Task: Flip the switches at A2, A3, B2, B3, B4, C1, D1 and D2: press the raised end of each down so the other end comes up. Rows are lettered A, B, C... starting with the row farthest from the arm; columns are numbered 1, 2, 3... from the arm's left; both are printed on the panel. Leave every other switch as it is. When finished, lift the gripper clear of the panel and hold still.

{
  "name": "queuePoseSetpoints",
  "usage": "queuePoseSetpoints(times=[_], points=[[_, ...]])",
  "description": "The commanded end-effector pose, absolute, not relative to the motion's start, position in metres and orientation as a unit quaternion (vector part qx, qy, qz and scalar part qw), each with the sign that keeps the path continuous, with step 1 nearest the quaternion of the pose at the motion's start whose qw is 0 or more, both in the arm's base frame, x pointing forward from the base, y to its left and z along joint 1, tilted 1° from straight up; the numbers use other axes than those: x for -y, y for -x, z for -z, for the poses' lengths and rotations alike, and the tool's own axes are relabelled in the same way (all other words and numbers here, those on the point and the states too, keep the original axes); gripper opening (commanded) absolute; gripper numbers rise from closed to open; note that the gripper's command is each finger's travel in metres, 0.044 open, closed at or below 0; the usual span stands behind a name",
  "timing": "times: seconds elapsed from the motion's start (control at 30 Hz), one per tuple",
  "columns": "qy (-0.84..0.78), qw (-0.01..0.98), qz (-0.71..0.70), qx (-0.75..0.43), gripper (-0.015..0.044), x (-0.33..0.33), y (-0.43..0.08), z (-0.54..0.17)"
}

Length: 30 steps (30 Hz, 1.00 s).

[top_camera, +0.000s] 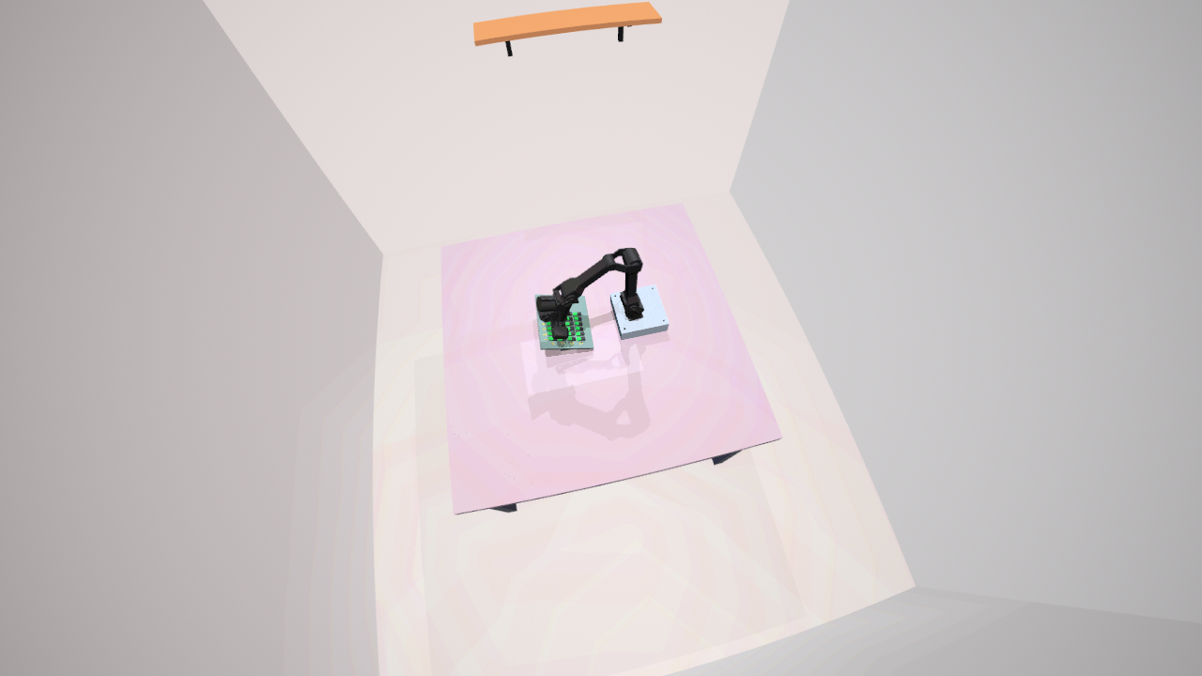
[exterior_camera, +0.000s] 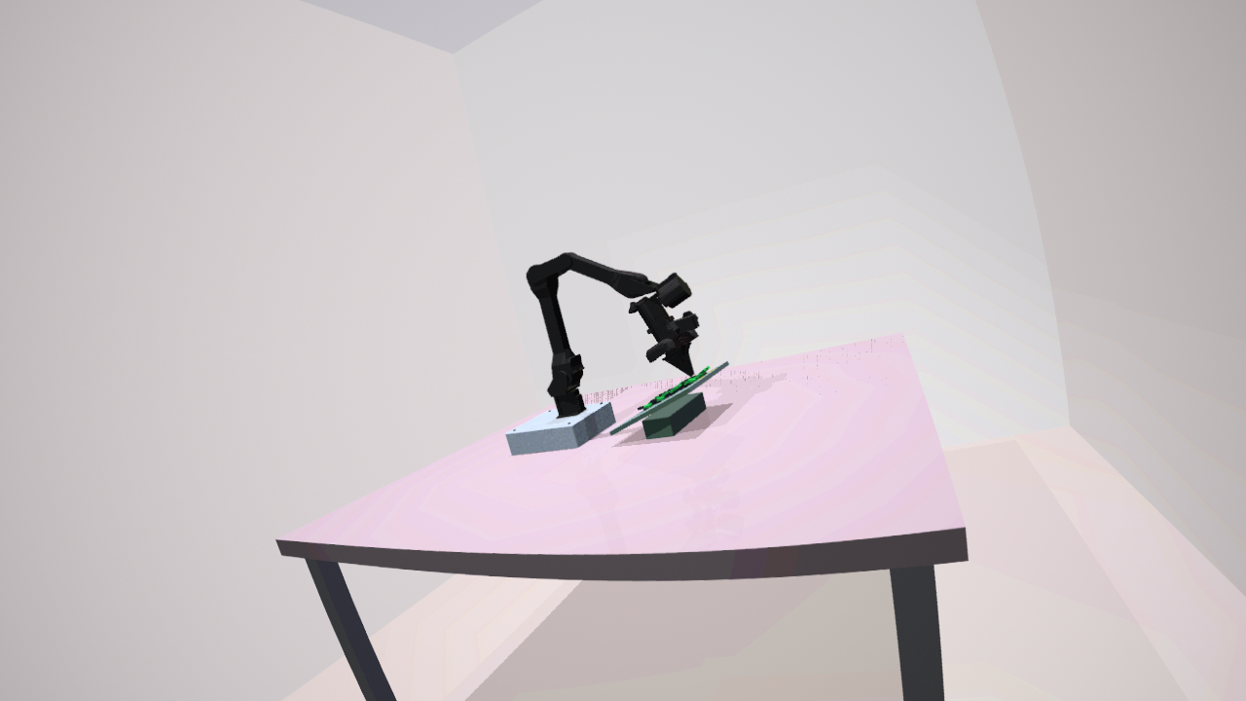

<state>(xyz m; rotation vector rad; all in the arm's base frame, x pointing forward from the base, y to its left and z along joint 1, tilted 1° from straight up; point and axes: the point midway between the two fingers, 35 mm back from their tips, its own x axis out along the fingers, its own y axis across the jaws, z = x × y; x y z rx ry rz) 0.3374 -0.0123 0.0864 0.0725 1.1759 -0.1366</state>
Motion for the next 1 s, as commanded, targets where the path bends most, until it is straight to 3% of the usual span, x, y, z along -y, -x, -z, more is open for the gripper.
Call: queuePoseSetpoints(times=[0.0,0.97], points=[[-0.032,0.828,0.061,-0.557,0.0000,0.0117,-0.3373,-0.0836],[-0.032,0.828,0.061,-0.557,0.0000,0.0119,-0.3387,-0.0800]])
